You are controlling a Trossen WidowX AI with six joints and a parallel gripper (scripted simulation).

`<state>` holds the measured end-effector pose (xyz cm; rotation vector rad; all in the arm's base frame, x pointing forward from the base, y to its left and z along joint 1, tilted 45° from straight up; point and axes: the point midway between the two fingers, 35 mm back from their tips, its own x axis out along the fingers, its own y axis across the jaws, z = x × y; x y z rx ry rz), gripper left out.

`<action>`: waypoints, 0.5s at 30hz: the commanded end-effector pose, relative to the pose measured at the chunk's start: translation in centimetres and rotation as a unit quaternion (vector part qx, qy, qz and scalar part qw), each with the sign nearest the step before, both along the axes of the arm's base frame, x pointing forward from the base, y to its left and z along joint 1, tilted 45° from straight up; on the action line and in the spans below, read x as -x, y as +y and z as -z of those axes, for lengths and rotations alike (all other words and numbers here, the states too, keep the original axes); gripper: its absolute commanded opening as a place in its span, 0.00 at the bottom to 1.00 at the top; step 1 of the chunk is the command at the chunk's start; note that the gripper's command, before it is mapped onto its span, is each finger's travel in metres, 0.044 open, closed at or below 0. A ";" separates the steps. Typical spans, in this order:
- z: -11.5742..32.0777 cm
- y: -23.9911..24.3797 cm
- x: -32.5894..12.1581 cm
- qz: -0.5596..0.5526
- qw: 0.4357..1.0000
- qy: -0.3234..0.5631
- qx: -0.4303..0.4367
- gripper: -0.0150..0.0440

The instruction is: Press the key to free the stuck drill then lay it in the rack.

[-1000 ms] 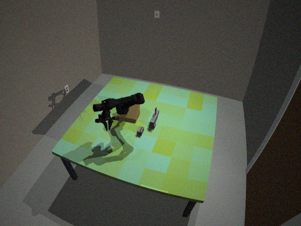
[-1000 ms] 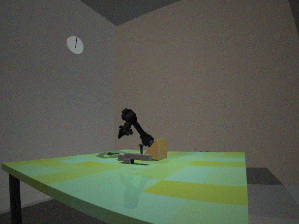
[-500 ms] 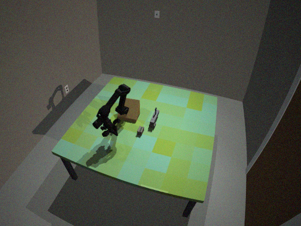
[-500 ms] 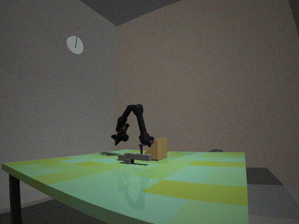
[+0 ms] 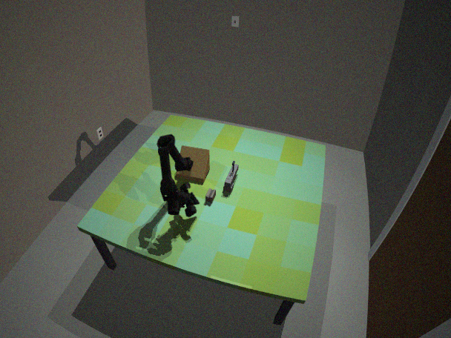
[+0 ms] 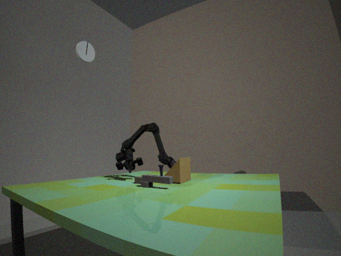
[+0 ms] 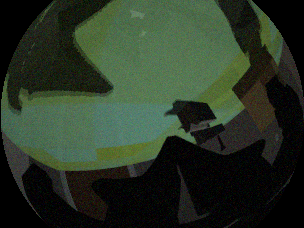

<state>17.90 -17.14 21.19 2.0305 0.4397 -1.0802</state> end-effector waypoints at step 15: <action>7.7 12.6 -9.8 -0.442 0.855 0.244 0.119 0.25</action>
